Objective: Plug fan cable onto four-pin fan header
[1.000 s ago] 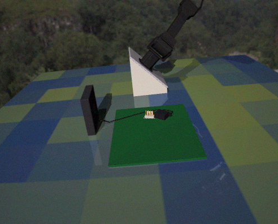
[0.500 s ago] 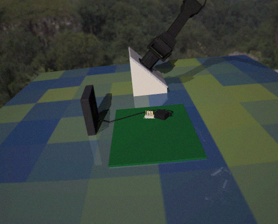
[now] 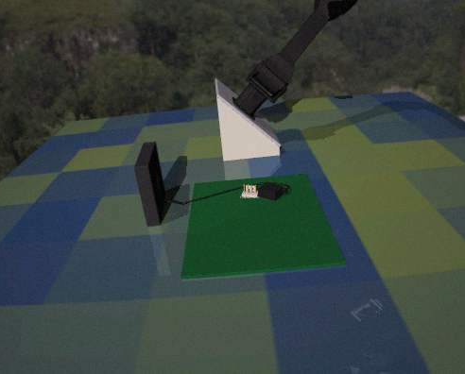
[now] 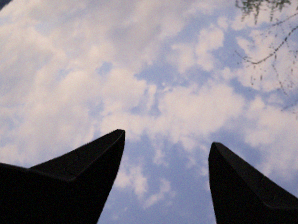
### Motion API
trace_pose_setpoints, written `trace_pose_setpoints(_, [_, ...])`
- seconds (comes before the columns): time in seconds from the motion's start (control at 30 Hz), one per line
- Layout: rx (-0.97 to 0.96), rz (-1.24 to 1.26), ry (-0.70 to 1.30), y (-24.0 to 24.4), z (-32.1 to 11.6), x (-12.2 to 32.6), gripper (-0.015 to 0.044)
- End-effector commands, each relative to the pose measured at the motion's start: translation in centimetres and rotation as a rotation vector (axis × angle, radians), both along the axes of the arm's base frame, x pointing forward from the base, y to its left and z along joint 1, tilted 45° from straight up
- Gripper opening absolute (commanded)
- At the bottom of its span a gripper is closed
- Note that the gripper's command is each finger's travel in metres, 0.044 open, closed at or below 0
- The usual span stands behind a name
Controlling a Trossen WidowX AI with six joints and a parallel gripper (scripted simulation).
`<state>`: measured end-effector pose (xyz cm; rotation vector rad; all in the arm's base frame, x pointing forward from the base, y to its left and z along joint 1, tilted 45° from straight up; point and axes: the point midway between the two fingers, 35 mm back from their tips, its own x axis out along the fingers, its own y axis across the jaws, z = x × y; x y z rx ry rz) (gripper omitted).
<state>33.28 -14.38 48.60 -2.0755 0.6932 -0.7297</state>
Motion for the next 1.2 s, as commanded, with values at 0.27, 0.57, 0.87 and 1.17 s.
trace_pose_setpoints(0.27, [0.407,0.313,0.473,2.1,-18.6,8.6,0.021])
trace_pose_setpoints(0.57, [0.933,0.386,0.821,5.7,-32.7,6.9,0.021])
trace_pose_setpoints(0.87, [1.67,0.176,1.144,11.5,-42.6,-0.8,0.021])
trace_pose_setpoints(1.17, [2.07,-0.097,1.257,14.6,-44.2,-5.2,0.021])
